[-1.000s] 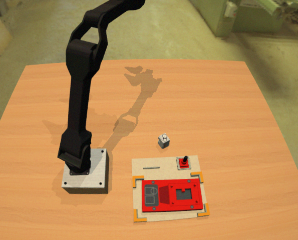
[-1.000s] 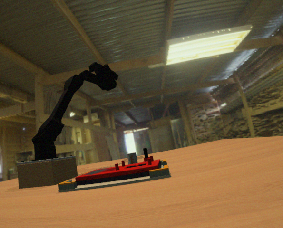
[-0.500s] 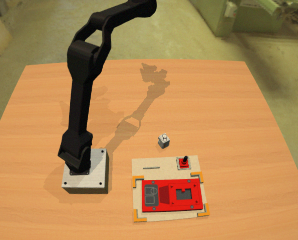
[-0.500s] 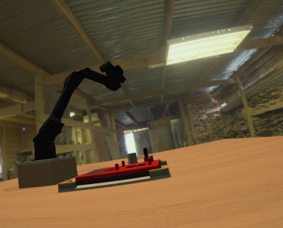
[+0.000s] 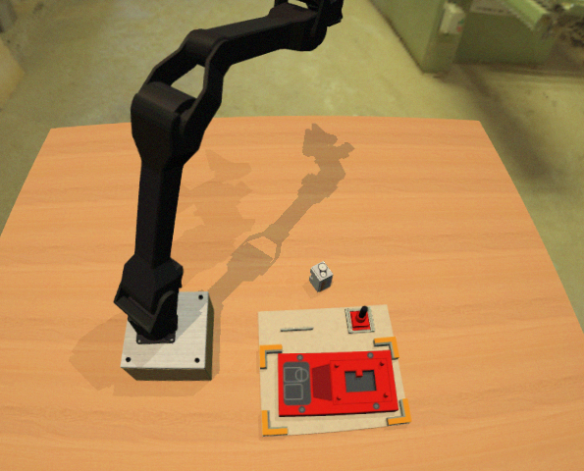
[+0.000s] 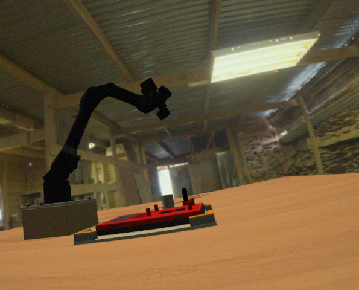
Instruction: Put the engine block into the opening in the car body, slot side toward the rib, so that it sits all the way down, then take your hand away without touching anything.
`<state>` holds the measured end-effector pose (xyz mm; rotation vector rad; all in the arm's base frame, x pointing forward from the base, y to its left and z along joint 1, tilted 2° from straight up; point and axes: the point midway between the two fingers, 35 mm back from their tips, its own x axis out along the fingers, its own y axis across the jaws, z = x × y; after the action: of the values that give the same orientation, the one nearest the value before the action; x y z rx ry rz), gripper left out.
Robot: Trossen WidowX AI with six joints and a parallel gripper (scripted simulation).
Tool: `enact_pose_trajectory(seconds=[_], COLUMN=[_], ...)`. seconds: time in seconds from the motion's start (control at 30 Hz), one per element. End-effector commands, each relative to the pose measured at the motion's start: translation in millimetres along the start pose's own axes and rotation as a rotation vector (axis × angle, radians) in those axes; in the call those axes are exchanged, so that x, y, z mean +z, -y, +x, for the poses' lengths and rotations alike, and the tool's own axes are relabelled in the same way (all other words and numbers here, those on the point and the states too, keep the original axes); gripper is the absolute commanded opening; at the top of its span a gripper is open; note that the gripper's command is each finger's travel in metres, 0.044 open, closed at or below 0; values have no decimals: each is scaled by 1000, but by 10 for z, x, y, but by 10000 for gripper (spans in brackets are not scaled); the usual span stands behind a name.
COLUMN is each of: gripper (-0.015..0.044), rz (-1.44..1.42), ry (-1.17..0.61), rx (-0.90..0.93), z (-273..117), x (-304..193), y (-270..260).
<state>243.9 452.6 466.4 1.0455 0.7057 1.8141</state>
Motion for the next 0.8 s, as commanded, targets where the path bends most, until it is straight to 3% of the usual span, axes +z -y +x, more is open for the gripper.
enact_pose_trajectory(seconds=[0.0,0.77], gripper=[440,440], rz=[-14,-81], ry=[60,265], rx=[-78,-728], z=[-115,-1377], x=[117,439], y=[169,1446])
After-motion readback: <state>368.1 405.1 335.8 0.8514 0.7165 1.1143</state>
